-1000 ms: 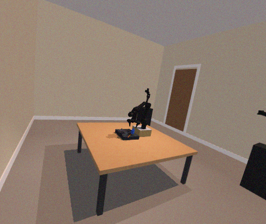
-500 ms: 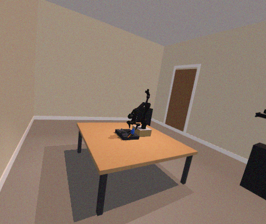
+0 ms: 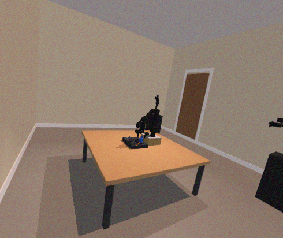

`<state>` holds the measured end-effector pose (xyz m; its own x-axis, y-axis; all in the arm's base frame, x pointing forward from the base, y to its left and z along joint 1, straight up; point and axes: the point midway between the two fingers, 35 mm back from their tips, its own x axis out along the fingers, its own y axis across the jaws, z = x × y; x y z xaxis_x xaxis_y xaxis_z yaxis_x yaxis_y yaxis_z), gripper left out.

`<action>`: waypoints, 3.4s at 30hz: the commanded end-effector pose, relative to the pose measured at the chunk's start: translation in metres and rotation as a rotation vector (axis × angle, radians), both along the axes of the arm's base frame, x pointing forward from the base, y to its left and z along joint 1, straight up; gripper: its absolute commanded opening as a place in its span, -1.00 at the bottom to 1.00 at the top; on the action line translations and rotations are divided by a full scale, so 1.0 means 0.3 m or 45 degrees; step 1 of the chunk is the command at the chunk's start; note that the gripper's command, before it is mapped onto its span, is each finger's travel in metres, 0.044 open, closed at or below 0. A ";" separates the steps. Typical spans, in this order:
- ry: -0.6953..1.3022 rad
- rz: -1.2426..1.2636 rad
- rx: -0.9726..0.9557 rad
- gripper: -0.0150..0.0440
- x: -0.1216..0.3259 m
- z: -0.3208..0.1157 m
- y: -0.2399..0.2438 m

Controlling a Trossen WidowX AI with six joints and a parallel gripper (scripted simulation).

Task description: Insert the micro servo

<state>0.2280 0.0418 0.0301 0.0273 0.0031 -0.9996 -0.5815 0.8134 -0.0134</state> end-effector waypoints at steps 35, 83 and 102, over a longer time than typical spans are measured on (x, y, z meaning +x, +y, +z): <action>0.014 0.005 0.002 -0.49 -0.058 0.086 -0.016; 0.010 -0.434 0.005 -0.49 0.048 0.088 -0.205; 0.010 -0.875 0.016 -0.49 0.051 0.088 -0.206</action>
